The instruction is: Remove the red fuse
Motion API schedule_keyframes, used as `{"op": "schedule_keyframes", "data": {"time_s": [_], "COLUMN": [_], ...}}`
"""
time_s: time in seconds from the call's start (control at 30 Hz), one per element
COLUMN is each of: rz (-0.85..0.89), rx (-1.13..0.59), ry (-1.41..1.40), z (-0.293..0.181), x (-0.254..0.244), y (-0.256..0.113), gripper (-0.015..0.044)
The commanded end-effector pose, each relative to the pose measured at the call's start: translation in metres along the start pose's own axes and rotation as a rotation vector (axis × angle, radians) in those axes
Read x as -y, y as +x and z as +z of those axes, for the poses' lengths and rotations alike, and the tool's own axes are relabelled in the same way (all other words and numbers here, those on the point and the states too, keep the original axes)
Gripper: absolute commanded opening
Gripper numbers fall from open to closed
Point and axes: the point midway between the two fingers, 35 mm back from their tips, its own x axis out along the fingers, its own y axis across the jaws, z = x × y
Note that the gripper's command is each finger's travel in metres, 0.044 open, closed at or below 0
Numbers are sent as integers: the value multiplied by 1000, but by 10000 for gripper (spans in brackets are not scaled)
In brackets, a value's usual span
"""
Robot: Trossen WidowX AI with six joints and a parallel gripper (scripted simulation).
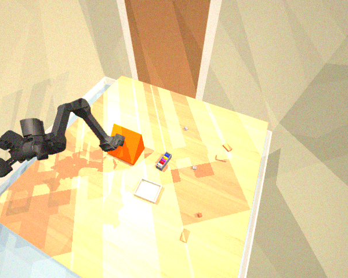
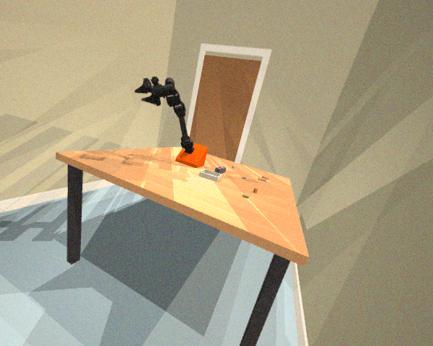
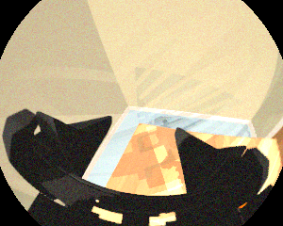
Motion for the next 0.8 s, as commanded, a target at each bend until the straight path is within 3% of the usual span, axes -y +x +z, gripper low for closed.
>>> {"op": "schedule_keyframes", "data": {"time_s": [0.0, 0.17, 0.4, 0.77], "rz": [2, 93, 318, 692], "rx": [0, -18, -127, -325], "ry": [-4, -128, -393, -714], "z": [-1, -29, -122, -263], "x": [-1, -27, -83, -120], "y": [0, 0, -21, -107], "gripper": [374, 242, 71, 71]}}
